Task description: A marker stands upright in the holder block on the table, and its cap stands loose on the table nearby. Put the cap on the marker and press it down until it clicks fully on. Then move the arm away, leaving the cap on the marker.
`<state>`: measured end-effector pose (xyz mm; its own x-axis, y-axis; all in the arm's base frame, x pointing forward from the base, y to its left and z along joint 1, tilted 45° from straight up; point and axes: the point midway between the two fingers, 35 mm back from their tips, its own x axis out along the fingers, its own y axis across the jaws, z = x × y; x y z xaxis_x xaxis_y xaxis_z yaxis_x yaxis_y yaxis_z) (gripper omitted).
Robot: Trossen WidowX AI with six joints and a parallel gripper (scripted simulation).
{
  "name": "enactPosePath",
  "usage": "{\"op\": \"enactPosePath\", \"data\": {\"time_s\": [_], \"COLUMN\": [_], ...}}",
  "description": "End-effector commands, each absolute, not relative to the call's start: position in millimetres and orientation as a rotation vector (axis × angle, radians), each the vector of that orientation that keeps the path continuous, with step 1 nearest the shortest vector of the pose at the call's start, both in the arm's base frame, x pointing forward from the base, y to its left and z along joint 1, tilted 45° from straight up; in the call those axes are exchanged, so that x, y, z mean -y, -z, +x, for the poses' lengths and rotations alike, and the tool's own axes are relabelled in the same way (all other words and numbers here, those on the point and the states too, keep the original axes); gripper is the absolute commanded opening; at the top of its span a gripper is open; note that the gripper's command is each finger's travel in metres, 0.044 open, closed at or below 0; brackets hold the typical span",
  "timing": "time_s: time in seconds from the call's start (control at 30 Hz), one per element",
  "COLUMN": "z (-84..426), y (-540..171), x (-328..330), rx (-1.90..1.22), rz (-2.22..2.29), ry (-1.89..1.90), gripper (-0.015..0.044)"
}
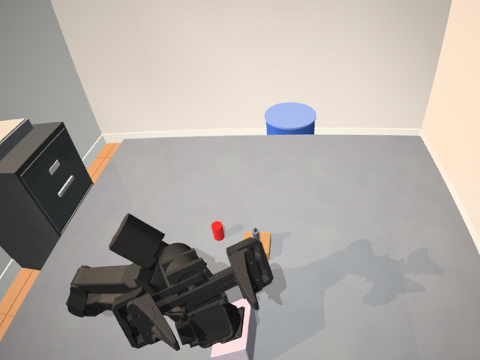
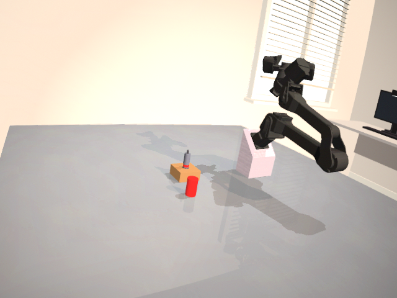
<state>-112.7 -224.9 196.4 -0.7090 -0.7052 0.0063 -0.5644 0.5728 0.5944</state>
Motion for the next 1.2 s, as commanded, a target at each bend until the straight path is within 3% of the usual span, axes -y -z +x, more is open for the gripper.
{"op": "enactPosePath", "data": {"time_s": [0.0,0.17,0.53,0.87,1.17], "z": [-111,-53,125,250,306], "y": [-196,-183,-133,-99,-89], "x": [227,272,287,193,62], "rx": [2.549,2.096,0.698,-0.39,-1.207], "rz": [1.069,1.404,1.82,1.774,1.588], "ry": [0.856,1.193,1.456,1.193,0.727], "gripper": [0.0374,0.0255,0.0255,0.0255,0.0255]}}
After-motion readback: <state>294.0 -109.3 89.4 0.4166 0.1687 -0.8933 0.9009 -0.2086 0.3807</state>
